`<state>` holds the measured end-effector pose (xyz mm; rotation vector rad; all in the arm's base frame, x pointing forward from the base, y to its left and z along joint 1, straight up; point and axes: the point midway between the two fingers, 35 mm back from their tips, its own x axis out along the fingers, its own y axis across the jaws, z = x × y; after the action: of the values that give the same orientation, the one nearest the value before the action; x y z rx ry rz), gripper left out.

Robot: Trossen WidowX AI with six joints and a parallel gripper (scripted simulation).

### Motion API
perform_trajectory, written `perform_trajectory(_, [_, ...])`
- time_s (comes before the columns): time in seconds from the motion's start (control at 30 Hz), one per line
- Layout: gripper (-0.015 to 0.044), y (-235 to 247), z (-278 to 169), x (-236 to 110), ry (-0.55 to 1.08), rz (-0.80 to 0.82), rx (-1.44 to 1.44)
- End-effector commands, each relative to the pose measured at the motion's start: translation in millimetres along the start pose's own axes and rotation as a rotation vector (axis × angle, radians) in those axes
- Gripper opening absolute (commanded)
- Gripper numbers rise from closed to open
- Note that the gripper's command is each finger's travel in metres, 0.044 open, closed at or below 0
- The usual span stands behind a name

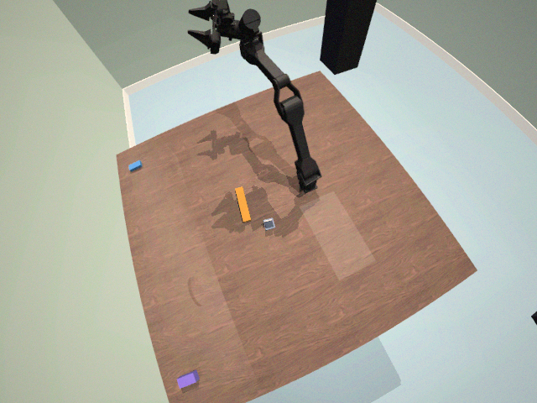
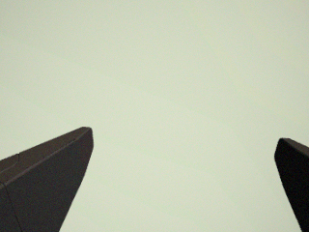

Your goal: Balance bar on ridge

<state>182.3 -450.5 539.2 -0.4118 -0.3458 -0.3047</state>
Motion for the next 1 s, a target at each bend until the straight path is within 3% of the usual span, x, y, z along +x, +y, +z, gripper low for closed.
perform_trajectory(0.0, [0.0374, 0.4, -0.6, 0.8, 0.0, -0.001, 0.001])
perform_trajectory(0.1, [0.0315, 6.0, -9.8, 12.3, 0.008, -0.01, 0.011])
perform_trajectory(0.53, [0.0315, 54.6, -69.6, 68.5, 0.13, -0.04, 0.056])
perform_trajectory(0.97, [0.0315, 136.4, -136.2, 102.3, 0.36, 0.015, 0.051])
